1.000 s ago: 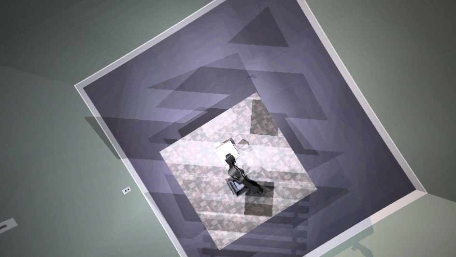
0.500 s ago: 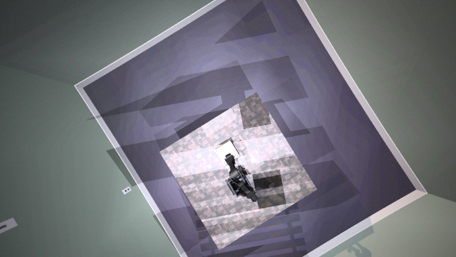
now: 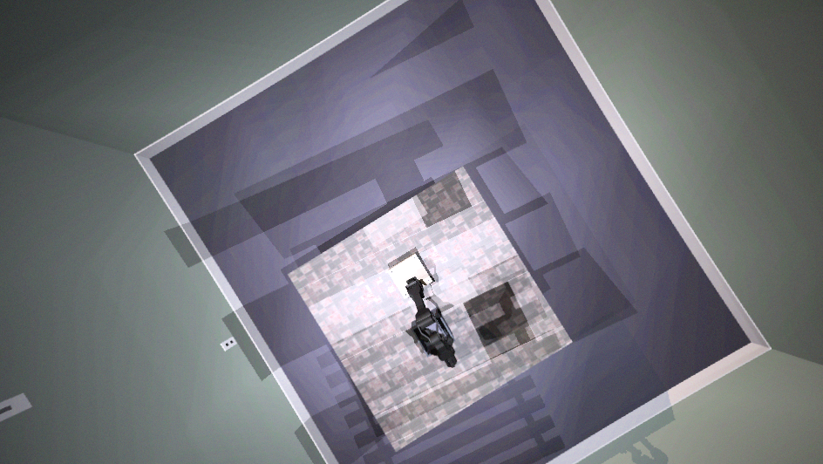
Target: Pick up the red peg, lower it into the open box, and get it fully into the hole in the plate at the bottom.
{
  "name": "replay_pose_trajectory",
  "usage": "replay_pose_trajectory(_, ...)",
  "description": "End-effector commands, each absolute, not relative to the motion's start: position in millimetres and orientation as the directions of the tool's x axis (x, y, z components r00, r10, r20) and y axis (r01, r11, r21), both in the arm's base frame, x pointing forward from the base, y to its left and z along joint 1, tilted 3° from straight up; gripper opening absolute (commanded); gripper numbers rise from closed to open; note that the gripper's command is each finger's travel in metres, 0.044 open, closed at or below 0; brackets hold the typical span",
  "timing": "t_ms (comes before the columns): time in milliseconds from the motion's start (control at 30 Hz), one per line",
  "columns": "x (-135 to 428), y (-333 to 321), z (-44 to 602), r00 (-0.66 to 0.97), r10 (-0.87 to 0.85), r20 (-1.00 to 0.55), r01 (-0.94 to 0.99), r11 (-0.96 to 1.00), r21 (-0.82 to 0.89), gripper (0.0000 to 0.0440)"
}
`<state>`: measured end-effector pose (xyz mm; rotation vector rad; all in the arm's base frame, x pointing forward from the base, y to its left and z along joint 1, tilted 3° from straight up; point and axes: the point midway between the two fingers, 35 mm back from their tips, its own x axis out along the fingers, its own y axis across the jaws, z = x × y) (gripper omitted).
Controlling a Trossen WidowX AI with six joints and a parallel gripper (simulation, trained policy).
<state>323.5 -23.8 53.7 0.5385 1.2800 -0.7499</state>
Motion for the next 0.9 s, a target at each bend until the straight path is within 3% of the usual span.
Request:
replay_pose_trajectory(0,322,-25,37,0.077,-0.167,-0.983,0.729,0.682,-0.059,0.0113)
replay_pose_trajectory(67,323,-26,34,0.070,-0.156,-0.985,0.728,0.683,-0.057,0.0158)
replay_pose_trajectory(167,328,-31,34,0.069,-0.150,-0.986,0.716,0.696,-0.056,0.0175)
replay_pose_trajectory(500,358,-36,49,0.082,-0.093,-0.992,0.713,0.701,-0.007,0.0437)
replay_pose_trajectory(867,404,-27,80,0.173,-0.004,-0.985,0.682,0.722,0.116,0.0440)
